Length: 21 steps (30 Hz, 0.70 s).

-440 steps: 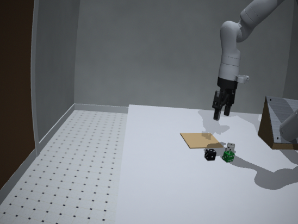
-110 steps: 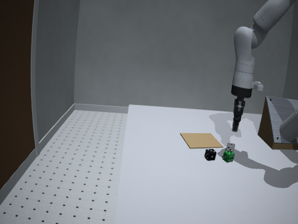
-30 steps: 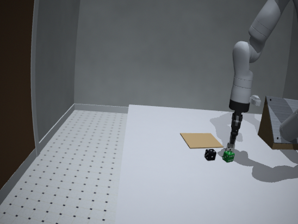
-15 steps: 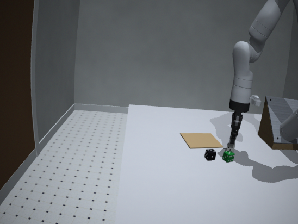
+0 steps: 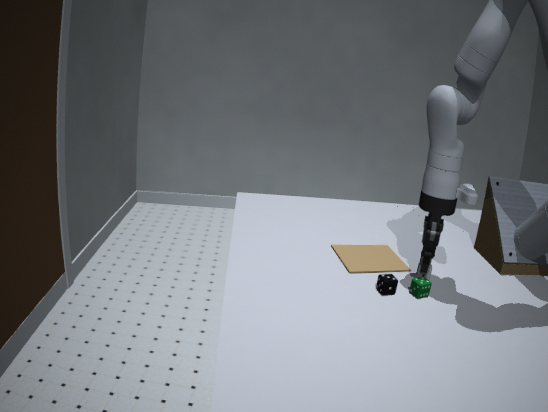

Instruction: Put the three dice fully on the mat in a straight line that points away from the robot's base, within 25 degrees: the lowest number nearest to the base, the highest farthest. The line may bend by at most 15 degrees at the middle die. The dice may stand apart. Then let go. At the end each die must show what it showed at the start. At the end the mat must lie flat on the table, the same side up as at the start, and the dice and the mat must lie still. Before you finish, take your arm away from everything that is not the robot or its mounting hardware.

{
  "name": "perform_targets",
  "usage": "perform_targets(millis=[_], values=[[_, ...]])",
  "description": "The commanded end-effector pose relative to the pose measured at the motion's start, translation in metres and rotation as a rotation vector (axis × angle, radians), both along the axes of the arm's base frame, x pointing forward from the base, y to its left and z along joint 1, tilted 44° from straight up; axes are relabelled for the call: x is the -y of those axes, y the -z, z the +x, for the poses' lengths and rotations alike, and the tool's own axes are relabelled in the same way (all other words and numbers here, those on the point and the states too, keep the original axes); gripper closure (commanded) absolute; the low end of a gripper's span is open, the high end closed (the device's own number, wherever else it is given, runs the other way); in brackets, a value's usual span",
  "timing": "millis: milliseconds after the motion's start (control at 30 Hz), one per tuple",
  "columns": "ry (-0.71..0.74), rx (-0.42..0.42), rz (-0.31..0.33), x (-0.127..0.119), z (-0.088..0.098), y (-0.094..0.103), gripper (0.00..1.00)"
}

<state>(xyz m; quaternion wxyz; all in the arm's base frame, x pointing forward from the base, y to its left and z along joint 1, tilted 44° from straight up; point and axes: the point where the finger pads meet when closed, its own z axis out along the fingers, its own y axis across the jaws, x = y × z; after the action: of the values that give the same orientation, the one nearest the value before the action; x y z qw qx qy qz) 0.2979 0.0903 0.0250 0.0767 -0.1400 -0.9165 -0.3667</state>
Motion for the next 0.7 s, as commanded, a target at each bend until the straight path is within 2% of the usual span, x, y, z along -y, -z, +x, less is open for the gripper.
perform_targets(millis=[0, 267, 667], values=[[-0.003, -0.006, 0.006, -0.0056, -0.0022, 0.0041, 0.54], [-0.003, -0.006, 0.006, -0.0131, -0.0027, 0.0119, 0.54], [-0.003, -0.006, 0.006, -0.0136, -0.0027, 0.0124, 0.54]])
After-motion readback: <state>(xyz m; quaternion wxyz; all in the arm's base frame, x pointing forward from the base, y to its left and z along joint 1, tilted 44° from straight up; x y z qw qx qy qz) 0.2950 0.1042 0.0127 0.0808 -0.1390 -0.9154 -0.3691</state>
